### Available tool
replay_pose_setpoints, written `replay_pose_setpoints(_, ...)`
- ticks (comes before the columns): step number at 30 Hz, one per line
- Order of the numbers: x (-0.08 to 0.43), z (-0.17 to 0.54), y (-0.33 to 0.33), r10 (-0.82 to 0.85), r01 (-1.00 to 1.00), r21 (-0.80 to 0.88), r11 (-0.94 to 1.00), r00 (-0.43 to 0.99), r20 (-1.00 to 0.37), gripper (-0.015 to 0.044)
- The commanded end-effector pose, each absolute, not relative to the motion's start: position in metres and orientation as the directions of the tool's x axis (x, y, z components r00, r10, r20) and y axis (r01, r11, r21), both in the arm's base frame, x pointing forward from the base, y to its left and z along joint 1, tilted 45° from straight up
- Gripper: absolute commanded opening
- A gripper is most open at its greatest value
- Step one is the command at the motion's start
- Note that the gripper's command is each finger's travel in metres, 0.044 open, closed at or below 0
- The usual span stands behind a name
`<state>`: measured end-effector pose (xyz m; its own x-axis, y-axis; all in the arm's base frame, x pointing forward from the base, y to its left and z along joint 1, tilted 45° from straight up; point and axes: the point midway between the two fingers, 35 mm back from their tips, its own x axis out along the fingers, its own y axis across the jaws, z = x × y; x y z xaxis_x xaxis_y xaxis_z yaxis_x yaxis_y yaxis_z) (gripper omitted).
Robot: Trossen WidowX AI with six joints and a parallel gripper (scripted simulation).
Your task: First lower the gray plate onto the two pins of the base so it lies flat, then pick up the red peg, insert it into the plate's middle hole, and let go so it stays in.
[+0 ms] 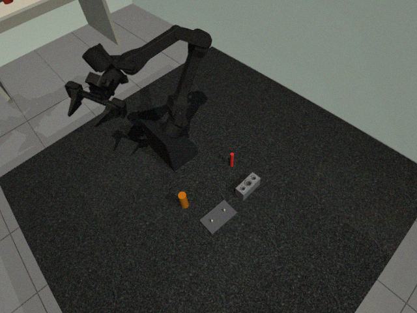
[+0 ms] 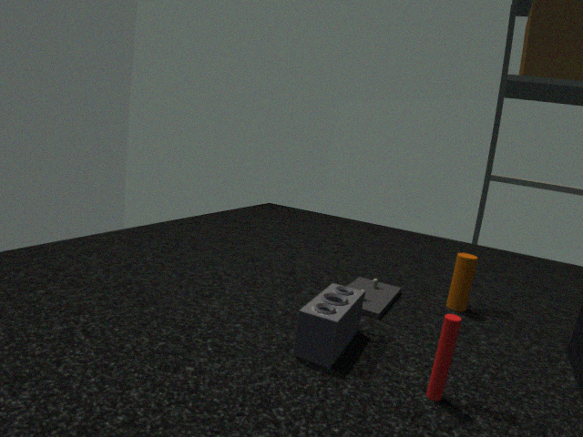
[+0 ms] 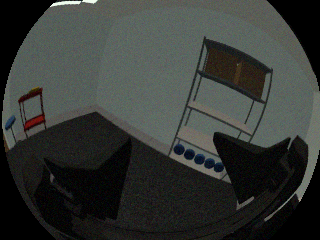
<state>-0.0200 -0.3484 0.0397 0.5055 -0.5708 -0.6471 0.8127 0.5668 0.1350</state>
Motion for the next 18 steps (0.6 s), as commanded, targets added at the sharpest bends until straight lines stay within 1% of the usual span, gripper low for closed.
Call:
replay_pose_setpoints(1,-0.02,0.04,-0.348,-0.571,0.813,0.135,0.567,0.505,-0.647,0.0426)
replay_pose_setpoints(2,-0.017,0.04,-0.349,-0.565,0.811,0.145,0.567,0.511,-0.648,0.044)
replay_pose_setpoints(4,0.005,0.041,-0.35,-0.513,0.792,0.219,0.569,0.551,-0.659,0.044)
replay_pose_setpoints(8,0.073,0.045,-0.345,-0.339,0.732,0.421,0.535,0.643,-0.687,0.044)
replay_pose_setpoints(12,0.14,0.05,-0.324,-0.151,0.687,0.573,0.447,0.689,-0.709,0.044)
replay_pose_setpoints(15,0.182,0.054,-0.299,-0.017,0.675,0.645,0.359,0.696,-0.718,0.044)
replay_pose_setpoints(18,0.213,0.059,-0.279,0.085,0.678,0.675,0.291,0.685,-0.724,0.044)
